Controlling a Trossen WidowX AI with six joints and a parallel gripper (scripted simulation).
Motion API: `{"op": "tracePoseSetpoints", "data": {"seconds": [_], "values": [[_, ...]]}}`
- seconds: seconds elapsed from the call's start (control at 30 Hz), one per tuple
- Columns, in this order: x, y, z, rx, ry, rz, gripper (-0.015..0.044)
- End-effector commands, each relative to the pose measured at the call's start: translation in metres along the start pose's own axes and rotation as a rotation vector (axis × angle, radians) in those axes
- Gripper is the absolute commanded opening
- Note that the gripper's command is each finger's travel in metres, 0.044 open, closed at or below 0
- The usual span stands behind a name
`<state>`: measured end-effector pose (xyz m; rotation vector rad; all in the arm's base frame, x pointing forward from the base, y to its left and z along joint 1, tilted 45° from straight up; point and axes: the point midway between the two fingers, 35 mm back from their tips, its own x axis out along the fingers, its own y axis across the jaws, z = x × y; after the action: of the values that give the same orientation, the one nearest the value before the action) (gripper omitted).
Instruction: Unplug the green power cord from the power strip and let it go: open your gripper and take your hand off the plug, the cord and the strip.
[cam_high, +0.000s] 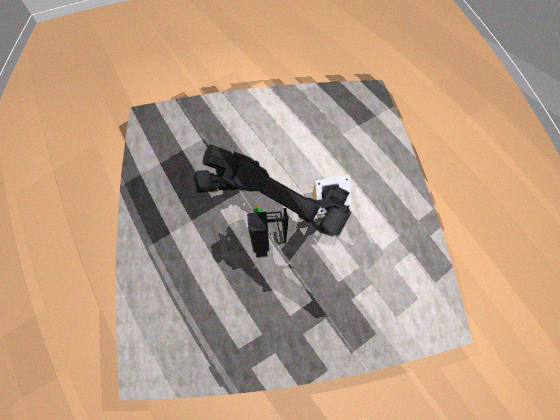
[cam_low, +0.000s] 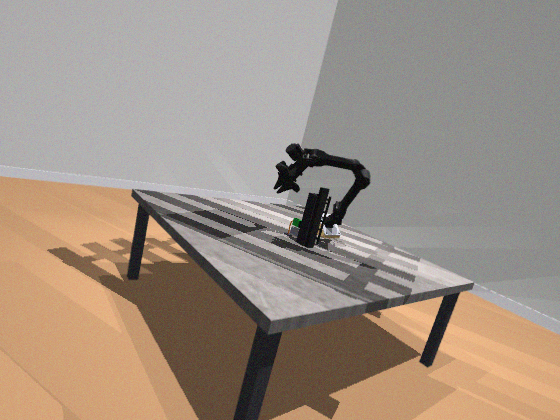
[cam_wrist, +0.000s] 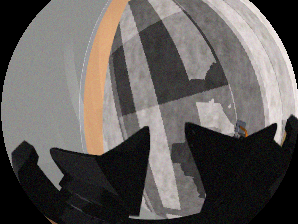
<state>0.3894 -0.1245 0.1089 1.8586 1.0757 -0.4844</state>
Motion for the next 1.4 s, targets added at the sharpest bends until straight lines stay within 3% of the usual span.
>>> {"op": "tracePoseSetpoints", "data": {"seconds": [0.0,0.23,1.37], "values": [[0.020,-0.057,-0.010,0.087,0.055,-0.206,0.0160],[0.026,-0.144,-0.045,0.222,0.179,-0.555,0.0160],[0.021,-0.136,-0.084,0.226,0.184,-0.563,0.0160]]}}
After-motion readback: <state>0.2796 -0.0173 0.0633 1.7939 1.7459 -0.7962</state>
